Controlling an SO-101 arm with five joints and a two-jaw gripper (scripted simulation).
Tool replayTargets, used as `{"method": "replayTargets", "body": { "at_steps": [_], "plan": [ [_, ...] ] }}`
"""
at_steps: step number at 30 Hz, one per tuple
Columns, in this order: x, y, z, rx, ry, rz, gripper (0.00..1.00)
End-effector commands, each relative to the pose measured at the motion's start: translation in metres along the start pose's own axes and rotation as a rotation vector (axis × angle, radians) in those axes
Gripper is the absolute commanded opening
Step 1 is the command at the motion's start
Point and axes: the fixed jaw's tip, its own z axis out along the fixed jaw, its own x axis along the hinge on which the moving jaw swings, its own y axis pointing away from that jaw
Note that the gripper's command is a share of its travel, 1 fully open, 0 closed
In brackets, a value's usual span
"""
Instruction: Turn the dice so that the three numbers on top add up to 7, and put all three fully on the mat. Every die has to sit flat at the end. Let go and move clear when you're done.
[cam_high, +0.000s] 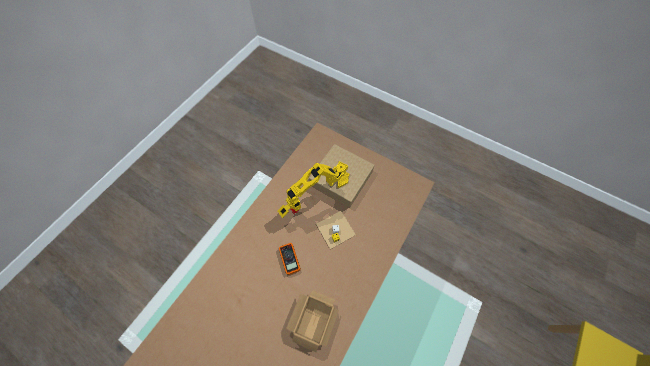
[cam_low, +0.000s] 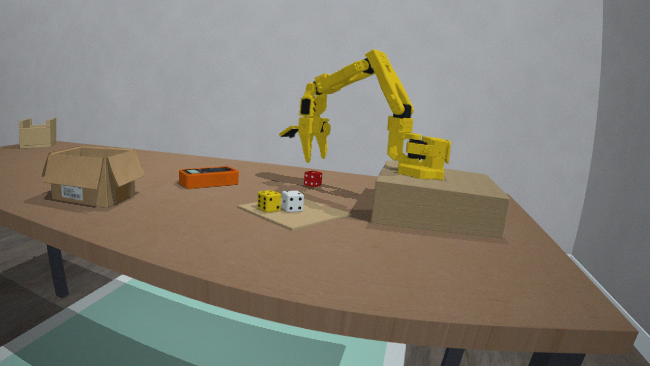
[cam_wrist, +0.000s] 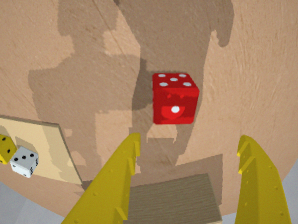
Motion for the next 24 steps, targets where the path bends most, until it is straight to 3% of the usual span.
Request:
{"method": "replayTargets", "body": {
  "at_steps": [1, 24],
  "plan": [
    [0.0021, 0.0025, 0.0032, -0.001, 0.019, -0.017, 0.35],
    [0.0026, 0.0072, 0.0023, -0.001, 0.028, -0.036, 0.35]
  ]
}}
